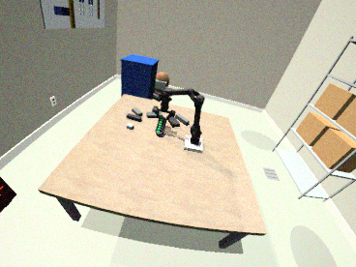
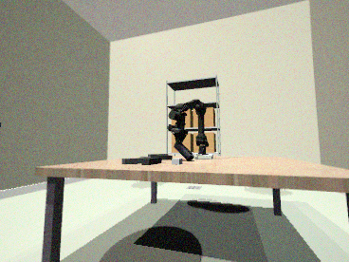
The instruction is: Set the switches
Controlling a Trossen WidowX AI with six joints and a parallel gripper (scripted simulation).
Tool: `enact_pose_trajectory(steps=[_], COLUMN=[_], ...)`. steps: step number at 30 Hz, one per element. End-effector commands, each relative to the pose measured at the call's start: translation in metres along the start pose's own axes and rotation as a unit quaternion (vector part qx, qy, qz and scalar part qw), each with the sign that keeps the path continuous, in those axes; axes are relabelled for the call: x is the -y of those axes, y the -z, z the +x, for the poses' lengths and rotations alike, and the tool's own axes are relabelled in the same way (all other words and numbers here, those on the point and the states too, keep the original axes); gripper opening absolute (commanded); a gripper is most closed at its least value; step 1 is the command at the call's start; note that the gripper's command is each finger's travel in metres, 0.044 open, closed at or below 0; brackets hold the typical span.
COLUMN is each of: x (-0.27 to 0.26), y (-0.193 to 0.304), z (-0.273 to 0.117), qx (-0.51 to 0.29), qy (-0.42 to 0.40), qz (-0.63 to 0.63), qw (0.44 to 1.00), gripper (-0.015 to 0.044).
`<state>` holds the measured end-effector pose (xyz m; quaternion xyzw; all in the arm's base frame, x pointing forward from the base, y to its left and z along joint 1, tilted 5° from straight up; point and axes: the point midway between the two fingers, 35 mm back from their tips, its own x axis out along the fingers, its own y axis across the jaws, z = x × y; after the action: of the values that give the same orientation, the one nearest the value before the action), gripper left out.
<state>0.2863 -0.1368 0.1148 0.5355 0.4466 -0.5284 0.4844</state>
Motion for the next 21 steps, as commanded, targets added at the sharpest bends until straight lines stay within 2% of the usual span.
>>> enact_pose_trajectory(steps=[1, 21], x=[-0.001, -0.001], y=[0.007, 0.023], z=[-0.003, -0.010], qx=[-0.002, 0.019], qy=[-0.003, -0.003], qz=[-0.002, -0.001], qw=[1.000, 1.000], gripper=[0.0336, 0.0335])
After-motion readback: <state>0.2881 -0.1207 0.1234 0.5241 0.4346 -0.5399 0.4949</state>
